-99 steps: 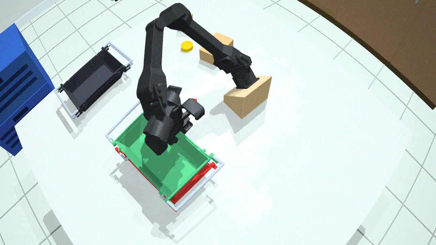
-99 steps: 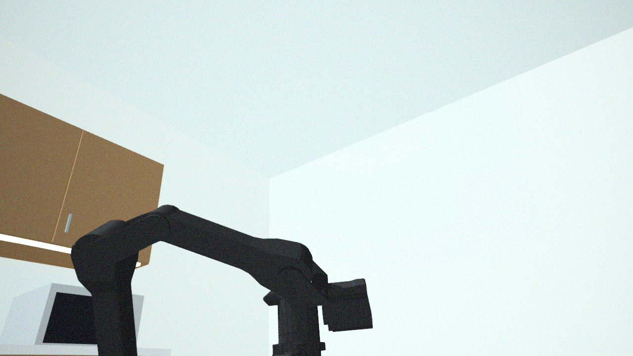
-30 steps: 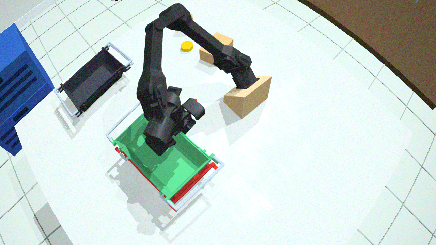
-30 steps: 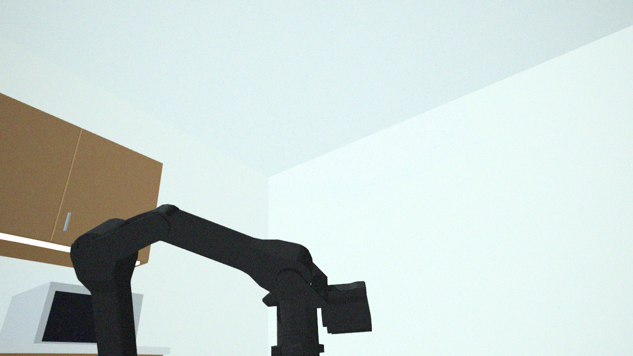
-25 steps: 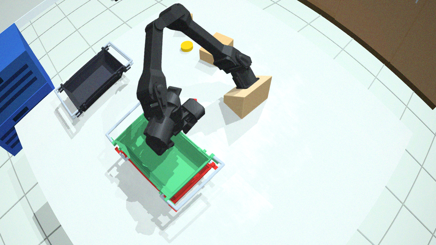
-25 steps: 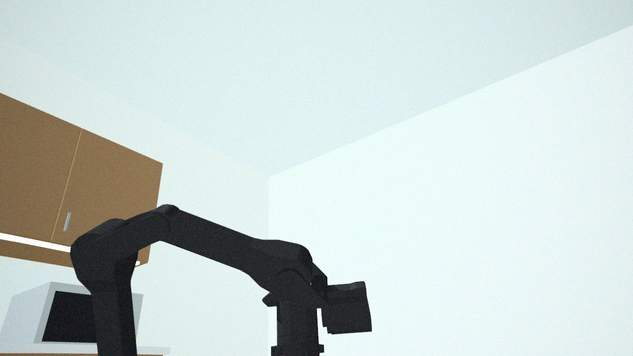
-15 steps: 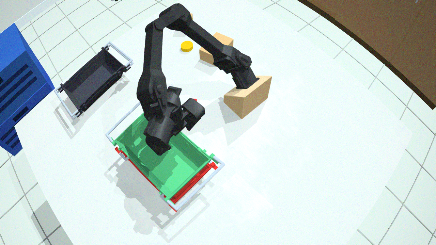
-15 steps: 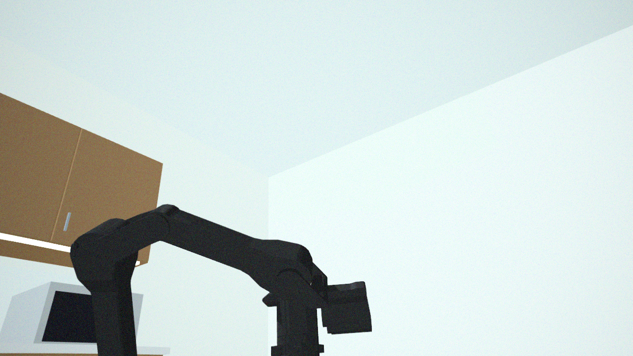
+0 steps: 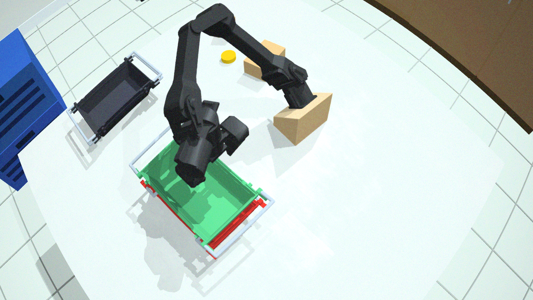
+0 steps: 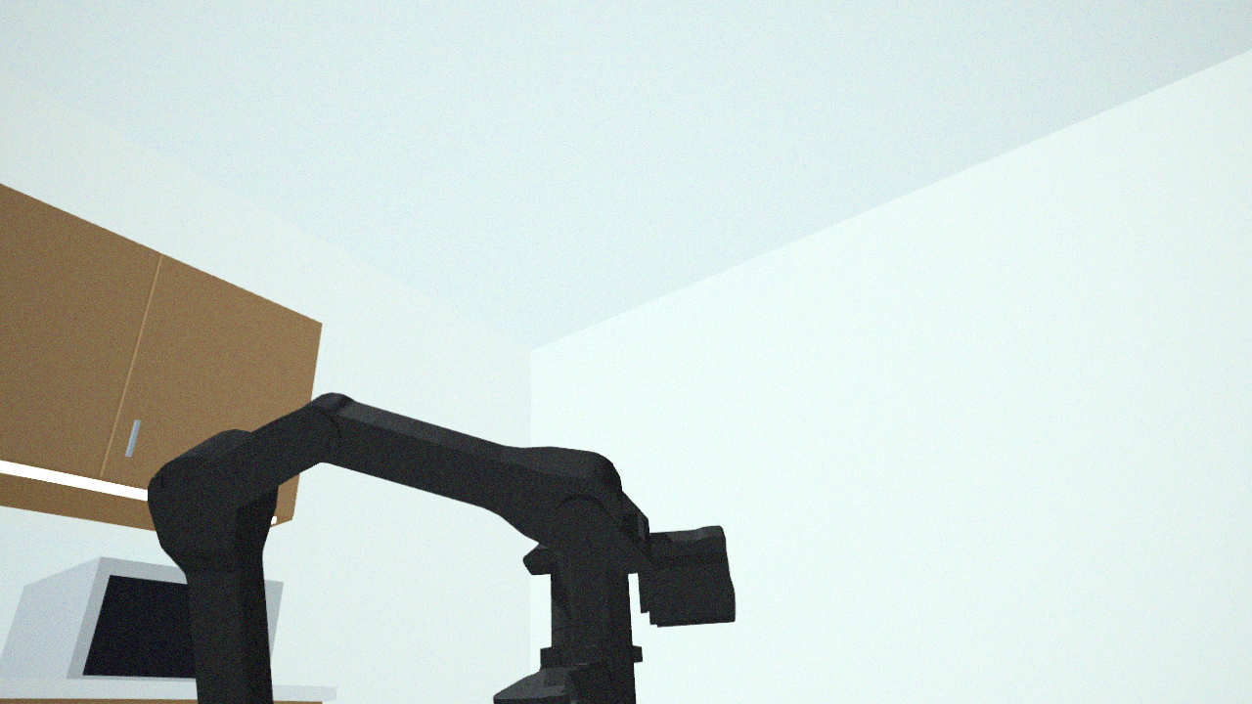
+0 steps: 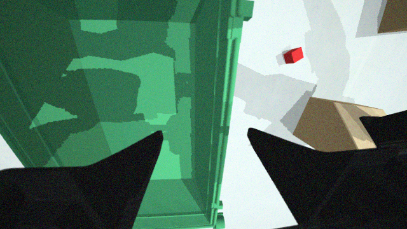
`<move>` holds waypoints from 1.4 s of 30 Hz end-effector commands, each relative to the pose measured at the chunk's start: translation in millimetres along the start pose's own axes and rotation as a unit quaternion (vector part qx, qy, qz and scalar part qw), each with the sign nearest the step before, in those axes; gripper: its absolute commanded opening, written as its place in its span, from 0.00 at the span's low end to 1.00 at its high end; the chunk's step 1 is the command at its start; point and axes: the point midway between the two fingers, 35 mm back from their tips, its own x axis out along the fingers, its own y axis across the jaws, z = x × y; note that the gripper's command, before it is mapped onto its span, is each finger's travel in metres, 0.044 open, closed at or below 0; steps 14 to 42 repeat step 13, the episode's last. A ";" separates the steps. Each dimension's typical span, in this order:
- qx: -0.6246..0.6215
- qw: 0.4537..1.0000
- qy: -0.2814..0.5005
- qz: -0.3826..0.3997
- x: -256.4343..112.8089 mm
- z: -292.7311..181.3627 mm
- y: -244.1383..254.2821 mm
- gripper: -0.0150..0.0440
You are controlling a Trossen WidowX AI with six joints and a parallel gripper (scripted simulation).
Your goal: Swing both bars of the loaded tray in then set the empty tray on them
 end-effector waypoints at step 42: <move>-0.019 1.000 -0.001 0.001 -83.5 -0.8 -2.3 1.00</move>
